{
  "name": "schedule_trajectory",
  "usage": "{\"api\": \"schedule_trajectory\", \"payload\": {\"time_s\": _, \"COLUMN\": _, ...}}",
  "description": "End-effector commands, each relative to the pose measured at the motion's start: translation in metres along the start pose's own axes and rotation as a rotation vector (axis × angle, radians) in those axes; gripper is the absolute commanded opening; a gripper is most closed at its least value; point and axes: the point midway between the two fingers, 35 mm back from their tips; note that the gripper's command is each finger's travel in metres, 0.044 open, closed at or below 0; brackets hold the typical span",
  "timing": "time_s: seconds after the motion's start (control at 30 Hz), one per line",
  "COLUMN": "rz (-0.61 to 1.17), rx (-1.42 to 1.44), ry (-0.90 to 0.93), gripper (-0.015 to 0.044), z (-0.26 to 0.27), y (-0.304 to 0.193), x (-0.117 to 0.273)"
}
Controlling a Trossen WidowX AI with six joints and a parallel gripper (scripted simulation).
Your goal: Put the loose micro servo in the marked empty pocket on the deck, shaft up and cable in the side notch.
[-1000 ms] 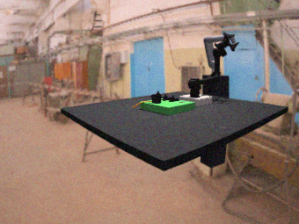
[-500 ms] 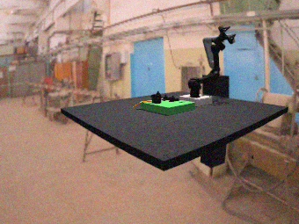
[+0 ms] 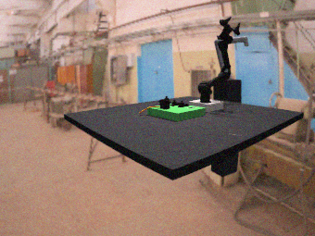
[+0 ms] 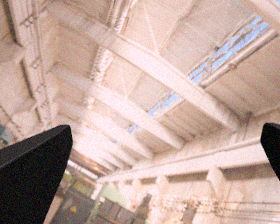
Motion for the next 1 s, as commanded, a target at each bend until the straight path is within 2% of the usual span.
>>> {"api": "schedule_trajectory", "payload": {"time_s": 0.0, "rz": 0.021, "rx": 0.008, "ry": -0.082, "gripper": 0.0440, "z": -0.031, "y": -0.016, "x": -0.004}}
{"api": "schedule_trajectory", "payload": {"time_s": 0.27, "rz": 0.033, "rx": 0.031, "ry": -0.146, "gripper": 0.0440, "z": -0.057, "y": -0.027, "x": -0.006}}
{"api": "schedule_trajectory", "payload": {"time_s": 0.53, "rz": 0.105, "rx": 0.087, "ry": -0.272, "gripper": 0.0440, "z": -0.113, "y": -0.060, "x": -0.006}}
{"api": "schedule_trajectory", "payload": {"time_s": 0.97, "rz": 0.151, "rx": 0.074, "ry": -0.349, "gripper": 0.0440, "z": -0.143, "y": -0.081, "x": -0.001}}
Point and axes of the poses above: the point midway between the two fingers, 35 mm back from their tips, its own x axis back along the fingers, its own z axis across the jaws, y = z × x, and after that the axes turned 10 degrees about x, right-handed
